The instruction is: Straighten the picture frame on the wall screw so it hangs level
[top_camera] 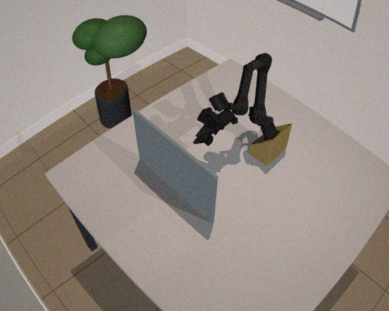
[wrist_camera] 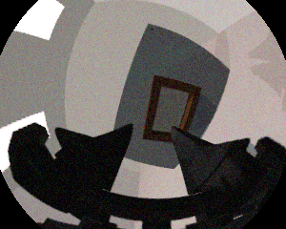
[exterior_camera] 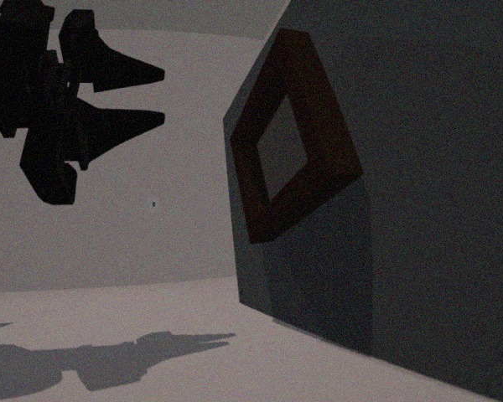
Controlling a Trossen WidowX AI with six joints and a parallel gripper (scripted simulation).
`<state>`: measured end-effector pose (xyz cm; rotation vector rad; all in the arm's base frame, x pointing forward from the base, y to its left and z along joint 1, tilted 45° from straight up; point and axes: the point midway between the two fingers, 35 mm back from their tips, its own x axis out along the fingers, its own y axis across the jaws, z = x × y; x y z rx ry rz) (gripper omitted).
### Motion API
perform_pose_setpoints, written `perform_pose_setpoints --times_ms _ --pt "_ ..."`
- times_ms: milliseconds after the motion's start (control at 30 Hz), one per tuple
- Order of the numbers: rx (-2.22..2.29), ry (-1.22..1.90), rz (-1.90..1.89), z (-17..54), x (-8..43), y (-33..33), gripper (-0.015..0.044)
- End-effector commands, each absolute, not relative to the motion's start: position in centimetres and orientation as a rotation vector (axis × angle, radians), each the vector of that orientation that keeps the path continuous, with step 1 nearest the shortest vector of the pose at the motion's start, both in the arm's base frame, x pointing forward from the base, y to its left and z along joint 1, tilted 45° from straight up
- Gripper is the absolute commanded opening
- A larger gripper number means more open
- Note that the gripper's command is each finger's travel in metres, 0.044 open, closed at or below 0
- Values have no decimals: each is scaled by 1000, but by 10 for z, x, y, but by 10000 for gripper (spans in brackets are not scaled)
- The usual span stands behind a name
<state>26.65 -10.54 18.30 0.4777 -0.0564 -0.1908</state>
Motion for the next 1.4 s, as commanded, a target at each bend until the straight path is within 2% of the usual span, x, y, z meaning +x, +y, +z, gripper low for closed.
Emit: perform_pose_setpoints --times_ms 0,233,1367 --pt "416 -68 -186 198 261 -88 260" --pt "320 -58 -185 209 242 -59 260" --pt "317 -57 -185 209 241 -59 260"
